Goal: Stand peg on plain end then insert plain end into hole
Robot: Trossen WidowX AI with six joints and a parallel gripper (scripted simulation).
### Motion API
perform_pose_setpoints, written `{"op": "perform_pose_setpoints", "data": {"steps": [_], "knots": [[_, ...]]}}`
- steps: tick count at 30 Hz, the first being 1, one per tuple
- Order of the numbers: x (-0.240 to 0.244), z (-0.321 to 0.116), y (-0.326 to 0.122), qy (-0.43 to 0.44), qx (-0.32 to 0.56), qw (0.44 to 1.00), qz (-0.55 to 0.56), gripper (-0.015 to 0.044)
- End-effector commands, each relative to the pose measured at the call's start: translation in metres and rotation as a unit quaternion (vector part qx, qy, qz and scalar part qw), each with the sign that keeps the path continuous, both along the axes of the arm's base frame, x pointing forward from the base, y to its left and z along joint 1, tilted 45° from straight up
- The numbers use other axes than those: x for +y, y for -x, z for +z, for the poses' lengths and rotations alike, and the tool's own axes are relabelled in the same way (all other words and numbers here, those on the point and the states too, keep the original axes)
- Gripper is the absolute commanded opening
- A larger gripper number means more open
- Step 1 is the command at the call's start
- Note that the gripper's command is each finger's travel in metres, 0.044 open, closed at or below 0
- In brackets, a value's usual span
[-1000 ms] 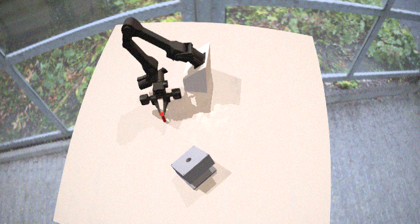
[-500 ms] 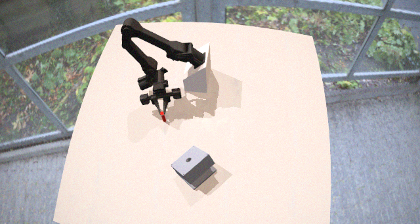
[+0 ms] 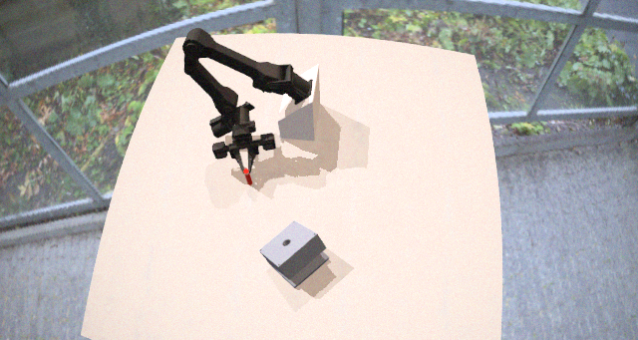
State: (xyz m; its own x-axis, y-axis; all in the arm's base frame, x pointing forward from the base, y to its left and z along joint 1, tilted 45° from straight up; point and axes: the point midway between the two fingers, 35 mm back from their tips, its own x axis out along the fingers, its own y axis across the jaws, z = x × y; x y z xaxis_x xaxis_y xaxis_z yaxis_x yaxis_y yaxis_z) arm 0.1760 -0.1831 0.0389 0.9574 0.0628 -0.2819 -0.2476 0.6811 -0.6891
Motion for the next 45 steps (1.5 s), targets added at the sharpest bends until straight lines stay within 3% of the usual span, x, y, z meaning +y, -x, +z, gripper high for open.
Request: {"op": "perform_pose_setpoints", "data": {"steps": [1, 9, 12, 13, 36, 45], "knots": [[-0.0021, -0.0012, 0.0011, 0.000, 0.000, 1.000, 0.000, 0.0049], [-0.0014, -0.0006, 0.0012, 0.000, -0.001, 1.000, 0.002, 0.0049], [-0.0005, 0.0001, 0.0008, -0.001, -0.002, 1.000, 0.002, 0.0128], [-0.0005, 0.0001, 0.0008, -0.001, -0.002, 1.000, 0.002, 0.0130], [-0.0005, 0.0001, 0.0008, -0.001, -0.002, 1.000, 0.002, 0.0130], [-0.0005, 0.0001, 0.0008, -0.001, -0.002, 1.000, 0.002, 0.0366]]}}
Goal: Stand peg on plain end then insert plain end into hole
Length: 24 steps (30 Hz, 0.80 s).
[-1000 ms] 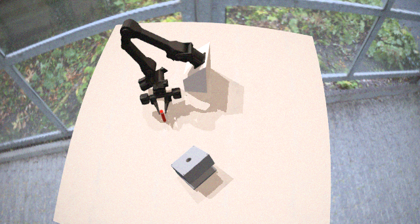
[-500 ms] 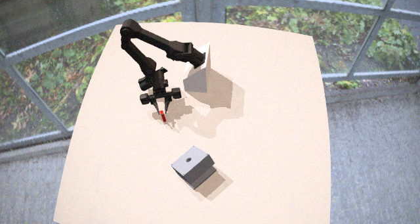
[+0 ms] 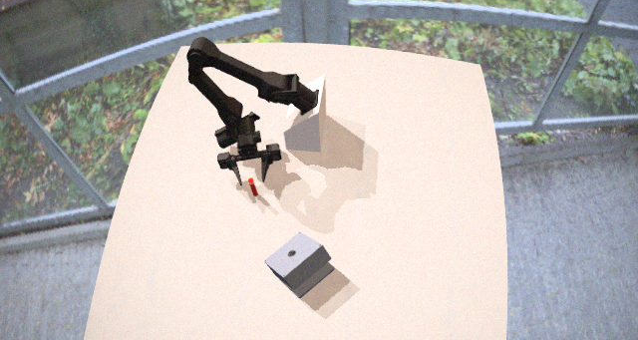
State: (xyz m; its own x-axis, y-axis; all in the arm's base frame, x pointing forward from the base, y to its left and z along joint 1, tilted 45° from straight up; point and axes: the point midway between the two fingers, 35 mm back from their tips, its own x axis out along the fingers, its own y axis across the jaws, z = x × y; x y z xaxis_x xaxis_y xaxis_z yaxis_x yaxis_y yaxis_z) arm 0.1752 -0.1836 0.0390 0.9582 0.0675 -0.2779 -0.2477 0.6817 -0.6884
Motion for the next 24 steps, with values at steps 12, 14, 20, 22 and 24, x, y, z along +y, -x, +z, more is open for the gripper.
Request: {"op": "perform_pose_setpoints", "data": {"steps": [12, 14, 20, 22, 24], "knots": [[0.006, 0.017, -0.005, 0.001, 0.005, 1.000, 0.003, 0.0440], [0.013, 0.030, -0.008, 0.001, 0.009, 1.000, 0.004, 0.0440], [0.037, 0.064, -0.014, 0.003, 0.015, 1.000, 0.006, 0.0440], [0.046, 0.074, -0.015, 0.003, 0.015, 1.000, 0.006, 0.0440], [0.056, 0.083, -0.016, 0.003, 0.015, 1.000, 0.005, 0.0440]]}}
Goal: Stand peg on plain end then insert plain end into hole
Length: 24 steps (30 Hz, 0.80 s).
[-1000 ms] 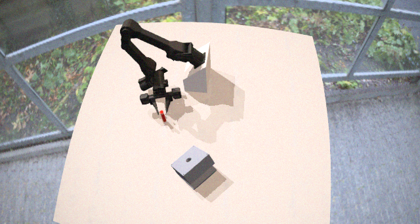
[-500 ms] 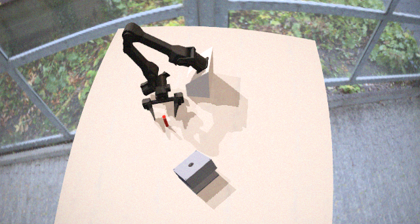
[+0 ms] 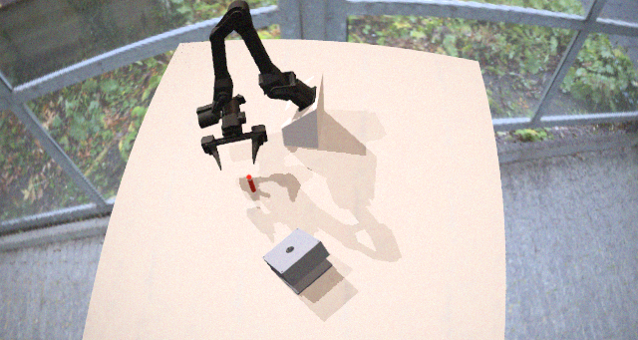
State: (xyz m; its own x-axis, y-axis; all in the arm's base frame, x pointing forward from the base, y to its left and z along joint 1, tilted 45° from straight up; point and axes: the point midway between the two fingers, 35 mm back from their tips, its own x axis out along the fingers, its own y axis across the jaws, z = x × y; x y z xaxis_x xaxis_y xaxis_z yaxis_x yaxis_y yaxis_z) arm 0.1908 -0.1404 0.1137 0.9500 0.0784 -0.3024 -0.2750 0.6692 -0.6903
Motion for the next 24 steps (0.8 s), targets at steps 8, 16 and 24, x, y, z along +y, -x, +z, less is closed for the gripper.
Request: {"op": "perform_pose_setpoints", "data": {"steps": [8, 16, 24], "knots": [[0.055, 0.035, 0.004, -0.004, -0.007, 1.000, -0.008, 0.0440], [0.065, 0.035, 0.004, -0.031, 0.016, 0.999, -0.024, 0.0440], [0.056, 0.015, -0.002, -0.100, 0.120, 0.985, -0.078, 0.0440]]}}
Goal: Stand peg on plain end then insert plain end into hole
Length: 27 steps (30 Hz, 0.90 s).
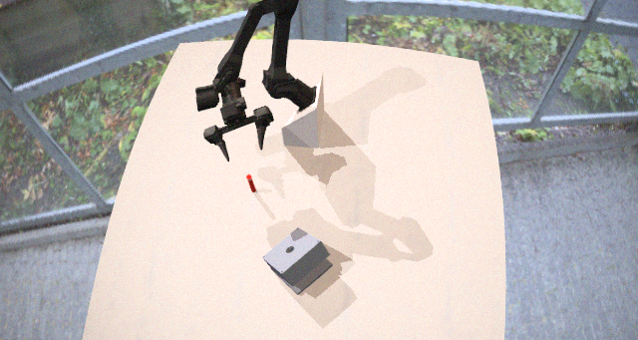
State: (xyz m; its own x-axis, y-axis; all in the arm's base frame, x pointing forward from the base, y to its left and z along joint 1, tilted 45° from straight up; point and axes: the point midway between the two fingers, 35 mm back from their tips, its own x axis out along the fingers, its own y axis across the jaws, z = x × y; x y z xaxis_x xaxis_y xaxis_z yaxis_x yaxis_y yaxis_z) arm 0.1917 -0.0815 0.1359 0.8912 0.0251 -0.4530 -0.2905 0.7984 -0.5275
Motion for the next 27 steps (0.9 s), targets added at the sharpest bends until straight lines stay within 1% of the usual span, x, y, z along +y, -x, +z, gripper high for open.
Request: {"op": "perform_pose_setpoints", "data": {"steps": [1, 8, 14, 20, 27], "knots": [[-0.003, -0.010, -0.002, -0.031, 0.048, 0.998, -0.024, 0.0440], [-0.009, -0.029, -0.003, -0.067, 0.146, 0.984, -0.075, 0.0440], [-0.014, -0.043, -0.001, -0.076, 0.230, 0.962, -0.123, 0.0440], [-0.019, -0.055, 0.001, -0.063, 0.307, 0.934, -0.173, 0.0440], [-0.027, -0.062, 0.004, -0.019, 0.380, 0.895, -0.233, 0.0440]]}}
